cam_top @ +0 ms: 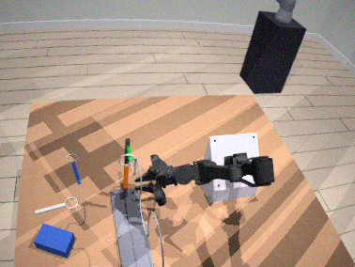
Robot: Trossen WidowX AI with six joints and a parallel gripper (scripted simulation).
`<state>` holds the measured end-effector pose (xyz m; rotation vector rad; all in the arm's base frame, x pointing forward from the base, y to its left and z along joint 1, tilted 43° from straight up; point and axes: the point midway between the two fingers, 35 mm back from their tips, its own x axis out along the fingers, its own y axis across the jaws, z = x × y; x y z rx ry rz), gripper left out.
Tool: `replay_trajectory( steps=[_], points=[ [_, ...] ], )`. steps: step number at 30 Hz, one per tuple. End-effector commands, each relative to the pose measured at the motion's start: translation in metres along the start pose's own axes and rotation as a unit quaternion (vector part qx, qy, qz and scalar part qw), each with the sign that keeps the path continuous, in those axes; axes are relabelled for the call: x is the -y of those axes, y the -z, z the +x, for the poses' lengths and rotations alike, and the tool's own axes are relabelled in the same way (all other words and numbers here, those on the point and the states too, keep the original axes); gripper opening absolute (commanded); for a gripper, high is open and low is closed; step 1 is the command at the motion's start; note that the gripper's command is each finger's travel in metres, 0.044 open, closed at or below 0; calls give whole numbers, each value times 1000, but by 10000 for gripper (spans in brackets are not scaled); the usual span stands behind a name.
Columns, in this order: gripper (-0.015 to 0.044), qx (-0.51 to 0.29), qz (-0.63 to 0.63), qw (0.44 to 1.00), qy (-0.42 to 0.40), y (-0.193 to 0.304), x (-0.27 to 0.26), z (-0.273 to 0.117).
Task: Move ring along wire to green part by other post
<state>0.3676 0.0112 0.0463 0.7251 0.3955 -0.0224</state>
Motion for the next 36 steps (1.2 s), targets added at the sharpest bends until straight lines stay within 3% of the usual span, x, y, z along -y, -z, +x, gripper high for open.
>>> replay_trajectory(
  steps=[1,16,36],
  points=[
    [160,1,0,1000,-1,-2,-1,-8],
    [160,1,2,1000,1,0,0,-46],
    [160,1,2,1000,1,0,0,-47]
  ],
)
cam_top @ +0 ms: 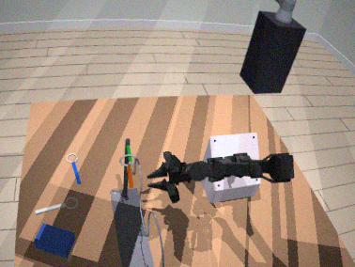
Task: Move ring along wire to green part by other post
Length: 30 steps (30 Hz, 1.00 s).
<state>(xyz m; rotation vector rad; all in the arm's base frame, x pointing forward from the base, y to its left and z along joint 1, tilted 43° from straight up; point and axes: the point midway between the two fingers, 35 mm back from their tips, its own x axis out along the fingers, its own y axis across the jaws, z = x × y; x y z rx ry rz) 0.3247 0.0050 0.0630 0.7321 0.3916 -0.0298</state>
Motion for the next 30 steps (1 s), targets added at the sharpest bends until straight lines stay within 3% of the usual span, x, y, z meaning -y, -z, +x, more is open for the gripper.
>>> replay_trajectory(
  steps=[1,4,15,30],
  points=[
    [160,-2,-2,1000,-1,0,0,0],
    [160,-2,-2,1000,-1,0,0,0],
    [440,-1,0,1000,1,2,2,-47],
    [440,-1,0,1000,1,2,2,-47]
  ],
)
